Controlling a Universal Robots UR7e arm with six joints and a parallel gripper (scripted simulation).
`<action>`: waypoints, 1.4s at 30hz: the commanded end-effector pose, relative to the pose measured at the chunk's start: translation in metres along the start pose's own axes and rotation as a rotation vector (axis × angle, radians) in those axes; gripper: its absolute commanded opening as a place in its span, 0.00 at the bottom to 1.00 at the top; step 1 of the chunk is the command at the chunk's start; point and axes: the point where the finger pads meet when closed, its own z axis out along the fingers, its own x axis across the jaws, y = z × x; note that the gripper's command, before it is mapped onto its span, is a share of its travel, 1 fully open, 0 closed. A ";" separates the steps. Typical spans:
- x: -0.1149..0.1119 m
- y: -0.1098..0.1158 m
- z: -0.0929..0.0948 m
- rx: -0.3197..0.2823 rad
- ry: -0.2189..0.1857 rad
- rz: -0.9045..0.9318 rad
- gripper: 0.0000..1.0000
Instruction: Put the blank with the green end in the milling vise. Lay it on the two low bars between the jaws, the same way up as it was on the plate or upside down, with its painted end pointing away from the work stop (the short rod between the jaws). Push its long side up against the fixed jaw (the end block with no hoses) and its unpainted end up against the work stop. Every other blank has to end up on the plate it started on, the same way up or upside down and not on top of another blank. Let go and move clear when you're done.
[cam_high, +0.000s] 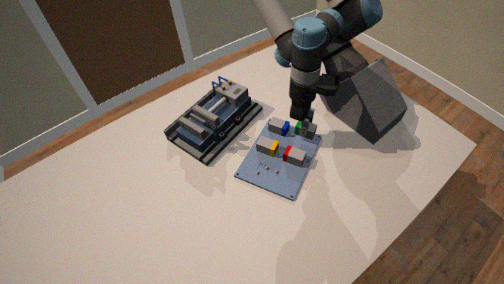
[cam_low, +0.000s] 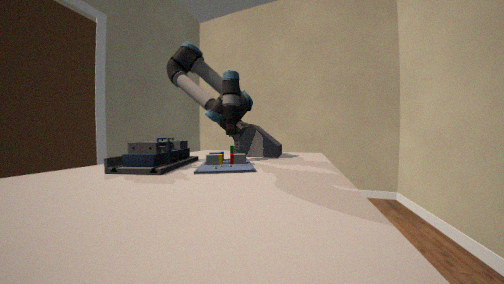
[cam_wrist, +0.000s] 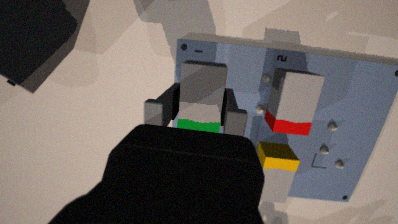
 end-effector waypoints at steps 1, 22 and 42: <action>0.000 0.000 -0.002 0.000 -0.006 0.001 0.00; 0.001 0.000 -0.037 0.000 -0.005 0.001 0.00; 0.001 0.000 -0.097 0.000 -0.006 0.001 0.00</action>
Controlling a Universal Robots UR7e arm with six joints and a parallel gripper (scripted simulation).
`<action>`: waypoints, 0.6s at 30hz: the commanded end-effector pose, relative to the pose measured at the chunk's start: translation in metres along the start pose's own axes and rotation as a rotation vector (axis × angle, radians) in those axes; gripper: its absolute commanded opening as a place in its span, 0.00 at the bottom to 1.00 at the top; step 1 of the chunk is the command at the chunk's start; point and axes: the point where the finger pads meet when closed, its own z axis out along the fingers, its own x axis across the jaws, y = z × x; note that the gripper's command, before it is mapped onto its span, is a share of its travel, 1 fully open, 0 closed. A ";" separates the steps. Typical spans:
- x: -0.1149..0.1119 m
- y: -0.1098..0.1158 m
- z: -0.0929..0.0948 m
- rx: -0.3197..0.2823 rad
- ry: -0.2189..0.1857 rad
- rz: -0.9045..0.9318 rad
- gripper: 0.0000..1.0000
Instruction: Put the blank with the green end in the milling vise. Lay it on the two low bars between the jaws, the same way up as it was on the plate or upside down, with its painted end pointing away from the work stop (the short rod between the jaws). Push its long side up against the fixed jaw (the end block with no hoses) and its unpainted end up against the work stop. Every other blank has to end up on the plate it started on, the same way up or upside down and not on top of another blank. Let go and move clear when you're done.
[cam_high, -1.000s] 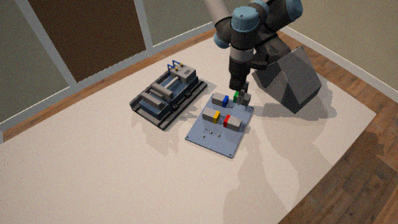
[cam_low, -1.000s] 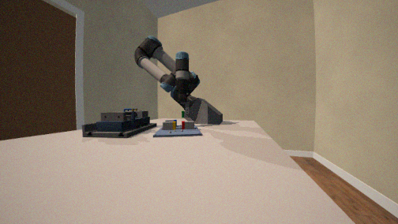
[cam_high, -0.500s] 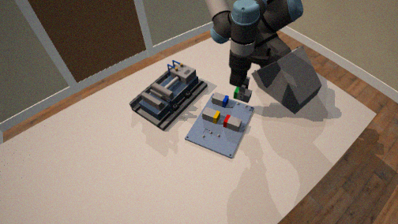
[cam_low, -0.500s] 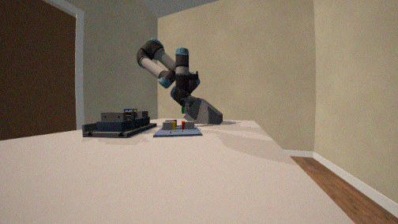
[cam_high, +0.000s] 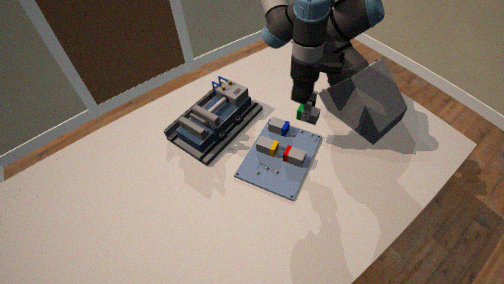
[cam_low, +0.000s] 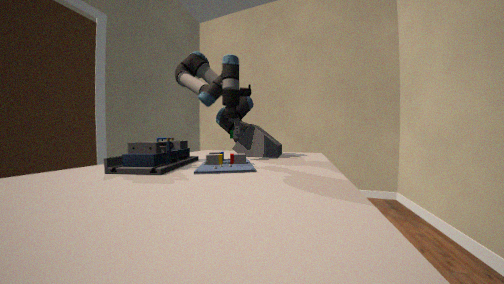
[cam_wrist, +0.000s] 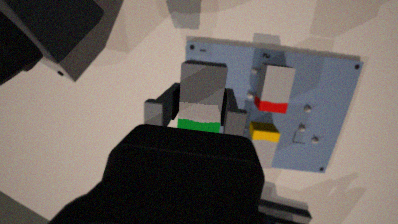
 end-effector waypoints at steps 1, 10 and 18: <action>0.000 0.000 -0.037 -0.001 -0.002 0.001 0.00; 0.000 0.000 -0.037 -0.001 -0.002 0.001 0.00; 0.000 0.000 -0.039 -0.001 -0.002 0.001 0.00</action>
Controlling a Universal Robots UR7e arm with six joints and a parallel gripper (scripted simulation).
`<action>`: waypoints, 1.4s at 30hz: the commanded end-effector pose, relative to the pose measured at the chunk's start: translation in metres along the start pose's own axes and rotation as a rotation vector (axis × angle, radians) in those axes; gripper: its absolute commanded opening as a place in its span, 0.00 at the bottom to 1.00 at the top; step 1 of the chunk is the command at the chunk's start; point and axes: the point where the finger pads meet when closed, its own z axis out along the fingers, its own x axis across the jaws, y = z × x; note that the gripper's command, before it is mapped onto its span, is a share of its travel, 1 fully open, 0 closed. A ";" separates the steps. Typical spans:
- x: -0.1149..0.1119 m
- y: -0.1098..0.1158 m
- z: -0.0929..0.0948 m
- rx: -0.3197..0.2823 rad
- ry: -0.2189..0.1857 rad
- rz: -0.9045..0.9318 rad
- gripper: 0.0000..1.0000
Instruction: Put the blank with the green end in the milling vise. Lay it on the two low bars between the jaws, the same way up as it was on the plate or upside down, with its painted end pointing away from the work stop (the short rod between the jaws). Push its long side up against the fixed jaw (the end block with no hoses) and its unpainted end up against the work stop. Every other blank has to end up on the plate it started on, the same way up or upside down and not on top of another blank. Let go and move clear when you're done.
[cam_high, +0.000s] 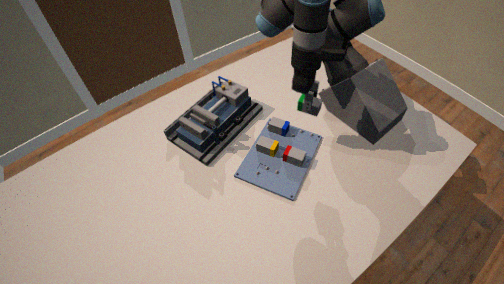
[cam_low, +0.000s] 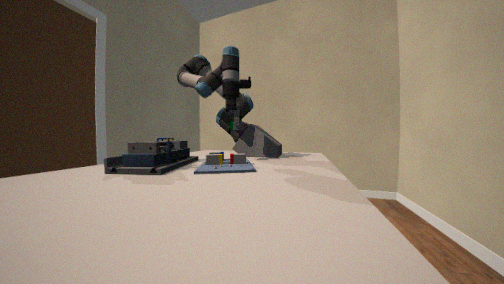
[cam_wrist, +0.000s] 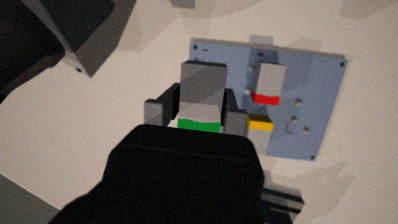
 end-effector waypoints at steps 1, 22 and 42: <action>0.000 0.000 -0.002 0.000 0.000 0.001 0.00; 0.000 0.000 0.003 0.000 0.000 0.001 0.00; 0.000 0.000 0.006 0.000 0.000 0.001 0.00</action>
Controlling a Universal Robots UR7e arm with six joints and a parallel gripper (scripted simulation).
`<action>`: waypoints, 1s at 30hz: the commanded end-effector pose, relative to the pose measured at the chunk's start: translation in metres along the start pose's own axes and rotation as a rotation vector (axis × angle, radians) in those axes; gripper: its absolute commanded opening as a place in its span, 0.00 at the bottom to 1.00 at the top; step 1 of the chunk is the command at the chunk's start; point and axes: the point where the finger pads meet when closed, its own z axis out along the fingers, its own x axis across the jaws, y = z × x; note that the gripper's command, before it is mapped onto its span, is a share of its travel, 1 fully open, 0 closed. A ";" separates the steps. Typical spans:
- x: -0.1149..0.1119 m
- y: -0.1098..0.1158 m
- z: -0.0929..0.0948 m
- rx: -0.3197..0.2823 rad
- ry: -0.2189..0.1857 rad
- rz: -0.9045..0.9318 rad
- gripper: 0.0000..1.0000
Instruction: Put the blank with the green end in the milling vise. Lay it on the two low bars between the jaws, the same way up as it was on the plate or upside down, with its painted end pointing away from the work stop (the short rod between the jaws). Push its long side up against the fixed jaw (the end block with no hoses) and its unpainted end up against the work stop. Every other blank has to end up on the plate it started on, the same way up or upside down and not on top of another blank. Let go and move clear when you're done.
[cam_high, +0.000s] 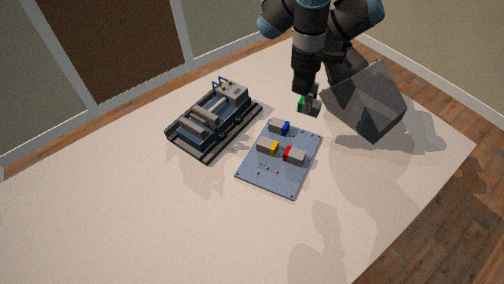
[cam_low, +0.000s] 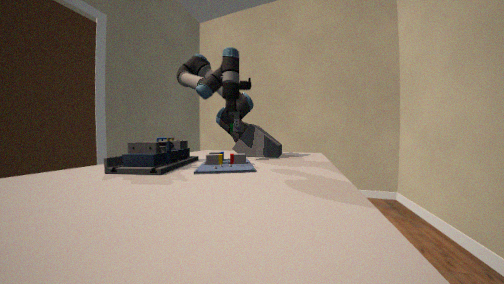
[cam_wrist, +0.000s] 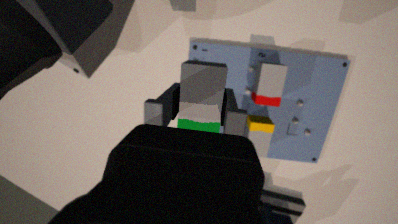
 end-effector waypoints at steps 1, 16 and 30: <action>0.000 0.000 0.000 0.000 0.001 0.000 0.00; 0.000 0.000 0.001 0.000 0.001 0.000 0.00; 0.000 0.000 0.003 0.000 0.001 0.169 0.00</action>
